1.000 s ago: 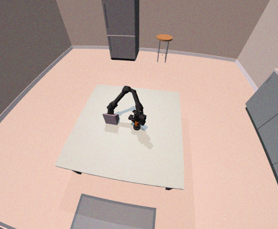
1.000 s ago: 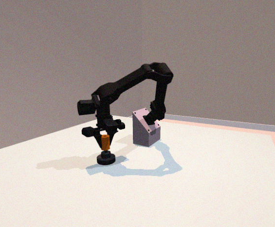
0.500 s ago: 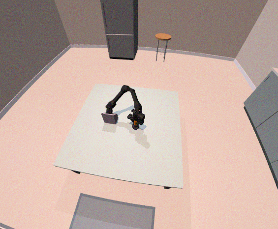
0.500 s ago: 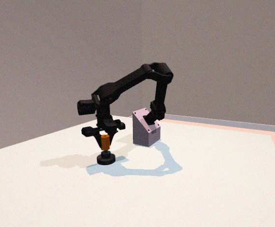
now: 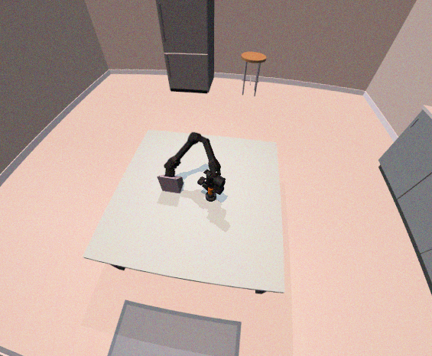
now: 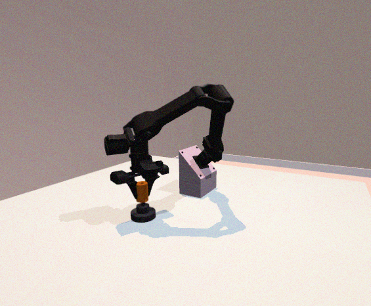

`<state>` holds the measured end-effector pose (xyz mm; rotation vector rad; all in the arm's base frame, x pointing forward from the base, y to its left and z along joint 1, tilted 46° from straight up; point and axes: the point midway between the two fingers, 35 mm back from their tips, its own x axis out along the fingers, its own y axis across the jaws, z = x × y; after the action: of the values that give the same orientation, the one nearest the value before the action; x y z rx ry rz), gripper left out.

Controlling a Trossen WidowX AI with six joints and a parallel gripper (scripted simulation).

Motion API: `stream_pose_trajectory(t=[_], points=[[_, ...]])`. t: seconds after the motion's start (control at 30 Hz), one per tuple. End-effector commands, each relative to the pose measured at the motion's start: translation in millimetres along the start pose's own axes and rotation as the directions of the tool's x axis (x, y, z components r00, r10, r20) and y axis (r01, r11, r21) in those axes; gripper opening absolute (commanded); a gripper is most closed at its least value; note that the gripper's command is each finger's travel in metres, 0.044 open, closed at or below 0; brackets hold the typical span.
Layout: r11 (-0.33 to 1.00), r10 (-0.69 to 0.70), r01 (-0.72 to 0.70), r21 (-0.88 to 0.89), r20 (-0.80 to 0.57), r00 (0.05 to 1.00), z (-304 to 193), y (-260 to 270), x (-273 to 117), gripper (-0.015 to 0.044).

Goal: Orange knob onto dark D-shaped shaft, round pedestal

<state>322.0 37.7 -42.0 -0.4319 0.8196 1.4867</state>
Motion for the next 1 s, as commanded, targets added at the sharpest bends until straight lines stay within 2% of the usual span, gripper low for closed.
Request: stream_pose_trajectory(t=[0.0, 0.13, 0.97], points=[[1.000, -0.003, 0.003, -0.025, 0.000, 1.000, 0.7, -0.2, -5.9, 0.0000], [0.997, -0.003, 0.003, -0.077, 0.000, 1.000, 0.8, -0.7, -5.8, 0.0000], [0.997, -0.003, 0.003, -0.077, 0.001, 1.000, 0.3, 0.2, 0.9, 0.0000]])
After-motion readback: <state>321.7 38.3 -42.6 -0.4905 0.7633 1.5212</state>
